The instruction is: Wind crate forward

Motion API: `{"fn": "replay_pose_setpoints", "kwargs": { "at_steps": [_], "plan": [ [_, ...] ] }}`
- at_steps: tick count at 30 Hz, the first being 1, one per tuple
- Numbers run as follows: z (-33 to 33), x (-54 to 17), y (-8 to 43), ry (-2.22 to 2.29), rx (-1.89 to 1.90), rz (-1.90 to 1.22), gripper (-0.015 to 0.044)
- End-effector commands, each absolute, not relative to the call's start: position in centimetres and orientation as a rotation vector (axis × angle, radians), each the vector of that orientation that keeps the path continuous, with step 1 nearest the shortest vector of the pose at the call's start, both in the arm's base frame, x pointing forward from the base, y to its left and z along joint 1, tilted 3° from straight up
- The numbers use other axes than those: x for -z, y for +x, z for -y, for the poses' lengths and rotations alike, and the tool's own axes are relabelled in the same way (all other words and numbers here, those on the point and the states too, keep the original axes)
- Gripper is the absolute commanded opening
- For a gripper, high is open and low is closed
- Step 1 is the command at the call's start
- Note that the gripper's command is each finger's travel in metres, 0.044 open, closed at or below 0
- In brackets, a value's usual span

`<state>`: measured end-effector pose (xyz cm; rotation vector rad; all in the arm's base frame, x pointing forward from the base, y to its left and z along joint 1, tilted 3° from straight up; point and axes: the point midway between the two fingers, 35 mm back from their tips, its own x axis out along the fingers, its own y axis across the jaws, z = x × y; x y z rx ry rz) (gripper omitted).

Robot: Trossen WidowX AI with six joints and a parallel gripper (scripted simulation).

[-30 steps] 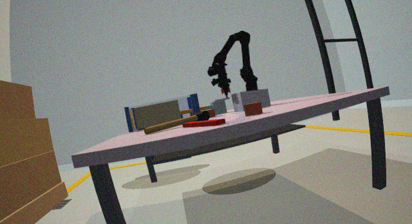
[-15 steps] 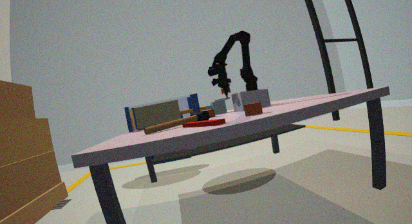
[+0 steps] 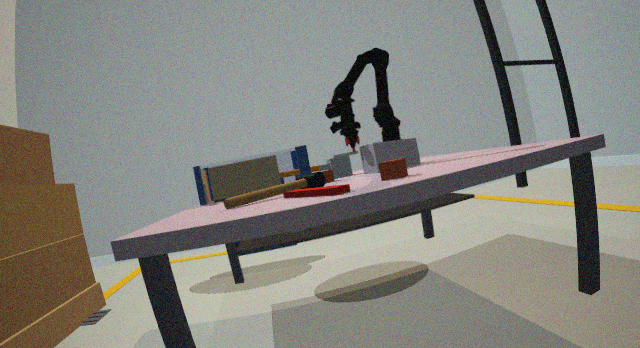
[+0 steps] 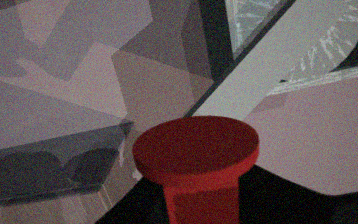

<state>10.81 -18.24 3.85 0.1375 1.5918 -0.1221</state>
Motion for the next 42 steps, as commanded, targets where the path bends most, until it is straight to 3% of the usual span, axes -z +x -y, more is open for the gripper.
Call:
{"fn": "replay_pose_setpoints", "kwargs": {
  "at_steps": [1, 42],
  "plan": [
    [19.0, -3.8, 10.0, 0.129, 0.143, -1.608, 0.0000],
    [23.1, -3.9, 6.9, 0.126, 0.146, -1.610, 0.0000]
  ]
}}
